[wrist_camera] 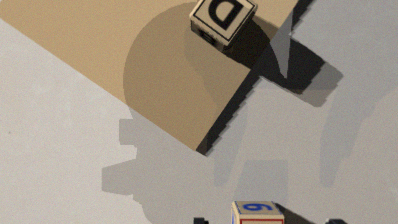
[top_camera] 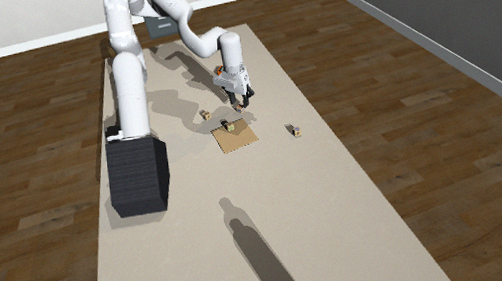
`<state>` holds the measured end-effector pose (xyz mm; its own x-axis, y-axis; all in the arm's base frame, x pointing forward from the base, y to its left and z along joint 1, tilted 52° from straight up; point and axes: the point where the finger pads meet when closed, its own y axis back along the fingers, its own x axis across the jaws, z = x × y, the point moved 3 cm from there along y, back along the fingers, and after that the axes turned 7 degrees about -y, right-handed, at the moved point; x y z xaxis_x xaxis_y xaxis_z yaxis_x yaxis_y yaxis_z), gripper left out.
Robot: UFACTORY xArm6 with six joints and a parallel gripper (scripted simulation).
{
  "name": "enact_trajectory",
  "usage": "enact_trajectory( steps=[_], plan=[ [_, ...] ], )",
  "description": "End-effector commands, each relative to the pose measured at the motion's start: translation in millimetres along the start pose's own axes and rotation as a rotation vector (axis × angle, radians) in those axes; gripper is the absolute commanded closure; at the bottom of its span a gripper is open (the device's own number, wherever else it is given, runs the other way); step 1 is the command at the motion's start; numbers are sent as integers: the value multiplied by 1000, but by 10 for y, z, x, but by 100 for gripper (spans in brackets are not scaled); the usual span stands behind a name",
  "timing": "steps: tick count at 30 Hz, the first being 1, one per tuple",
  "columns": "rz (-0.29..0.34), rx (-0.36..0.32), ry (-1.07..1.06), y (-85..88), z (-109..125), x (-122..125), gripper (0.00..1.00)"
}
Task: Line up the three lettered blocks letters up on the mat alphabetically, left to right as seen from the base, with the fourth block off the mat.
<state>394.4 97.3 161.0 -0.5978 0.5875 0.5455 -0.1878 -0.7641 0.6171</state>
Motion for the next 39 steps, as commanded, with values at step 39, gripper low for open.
enact_trajectory(
  steps=[39],
  plan=[
    [-2, -2, 1, -298, 9, -4, 36]
  ],
)
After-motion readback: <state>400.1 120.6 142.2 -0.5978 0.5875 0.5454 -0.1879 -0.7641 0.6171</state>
